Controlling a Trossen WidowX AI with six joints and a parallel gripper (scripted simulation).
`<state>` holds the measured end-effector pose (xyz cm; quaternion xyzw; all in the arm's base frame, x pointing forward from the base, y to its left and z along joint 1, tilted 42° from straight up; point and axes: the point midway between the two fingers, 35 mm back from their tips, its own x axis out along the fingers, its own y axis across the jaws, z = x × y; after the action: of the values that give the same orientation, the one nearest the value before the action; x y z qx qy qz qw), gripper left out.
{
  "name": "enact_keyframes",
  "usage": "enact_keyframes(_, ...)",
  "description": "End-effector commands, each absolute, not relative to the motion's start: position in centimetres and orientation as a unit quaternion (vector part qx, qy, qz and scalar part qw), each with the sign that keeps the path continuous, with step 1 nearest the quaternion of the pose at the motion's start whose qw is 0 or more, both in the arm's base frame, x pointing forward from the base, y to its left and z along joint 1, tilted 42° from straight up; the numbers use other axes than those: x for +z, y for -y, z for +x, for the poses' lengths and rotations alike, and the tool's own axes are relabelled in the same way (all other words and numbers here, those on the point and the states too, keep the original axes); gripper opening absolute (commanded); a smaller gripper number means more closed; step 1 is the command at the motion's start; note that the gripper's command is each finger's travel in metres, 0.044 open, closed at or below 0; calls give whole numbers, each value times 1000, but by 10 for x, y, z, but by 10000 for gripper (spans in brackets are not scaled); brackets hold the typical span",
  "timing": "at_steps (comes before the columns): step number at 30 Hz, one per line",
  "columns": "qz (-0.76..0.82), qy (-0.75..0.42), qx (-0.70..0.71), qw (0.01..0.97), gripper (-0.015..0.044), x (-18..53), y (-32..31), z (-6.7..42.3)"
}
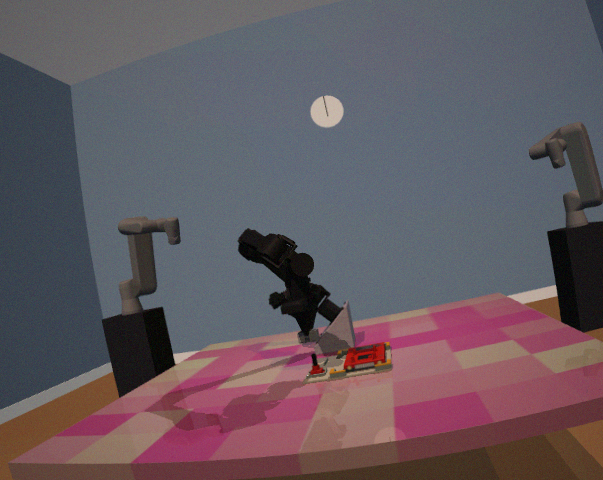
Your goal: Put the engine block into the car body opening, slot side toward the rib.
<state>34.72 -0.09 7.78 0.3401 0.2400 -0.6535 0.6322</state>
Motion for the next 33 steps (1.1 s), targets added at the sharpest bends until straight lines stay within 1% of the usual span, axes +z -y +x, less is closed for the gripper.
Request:
enact_keyframes(1, 296, -287, -636, 652, 0, 66, -5, 347)
enact_keyframes(17, 109, -448, -535, 708, 0, 26, -28, 347)
enact_keyframes(33, -91, -577, -392, 710, 0, -16, -51, 342)
